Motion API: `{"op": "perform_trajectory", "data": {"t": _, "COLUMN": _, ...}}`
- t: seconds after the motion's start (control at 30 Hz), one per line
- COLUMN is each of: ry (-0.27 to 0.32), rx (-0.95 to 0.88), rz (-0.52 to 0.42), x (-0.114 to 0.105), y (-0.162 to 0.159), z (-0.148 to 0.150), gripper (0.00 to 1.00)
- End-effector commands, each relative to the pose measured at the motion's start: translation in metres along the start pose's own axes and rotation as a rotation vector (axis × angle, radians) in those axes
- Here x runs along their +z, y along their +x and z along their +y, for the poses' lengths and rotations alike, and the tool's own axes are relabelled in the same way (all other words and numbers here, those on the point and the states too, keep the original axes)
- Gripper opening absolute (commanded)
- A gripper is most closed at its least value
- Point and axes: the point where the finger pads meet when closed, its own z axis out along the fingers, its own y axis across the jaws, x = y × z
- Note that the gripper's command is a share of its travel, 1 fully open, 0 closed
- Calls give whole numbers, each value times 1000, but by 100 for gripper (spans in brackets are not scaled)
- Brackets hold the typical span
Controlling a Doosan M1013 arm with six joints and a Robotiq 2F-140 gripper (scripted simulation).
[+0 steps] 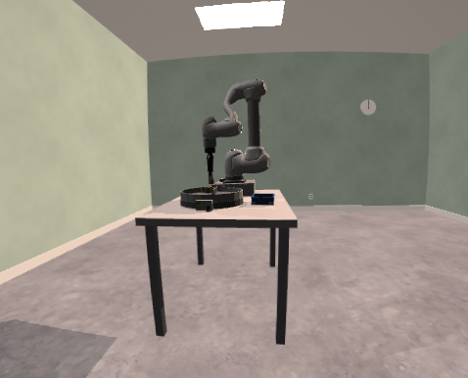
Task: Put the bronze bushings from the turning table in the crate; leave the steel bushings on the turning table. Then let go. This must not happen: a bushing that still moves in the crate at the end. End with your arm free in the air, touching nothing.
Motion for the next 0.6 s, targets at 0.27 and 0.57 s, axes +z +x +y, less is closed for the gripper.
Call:
{"op": "perform_trajectory", "data": {"t": 0.27, "ry": 0, "rx": -14, "rz": 0, "x": 0, "y": 1, "z": 0, "gripper": 0}}
{"op": "perform_trajectory", "data": {"t": 0.57, "ry": 0, "rx": -122, "rz": 0, "x": 0, "y": 5, "z": 4, "gripper": 0}}
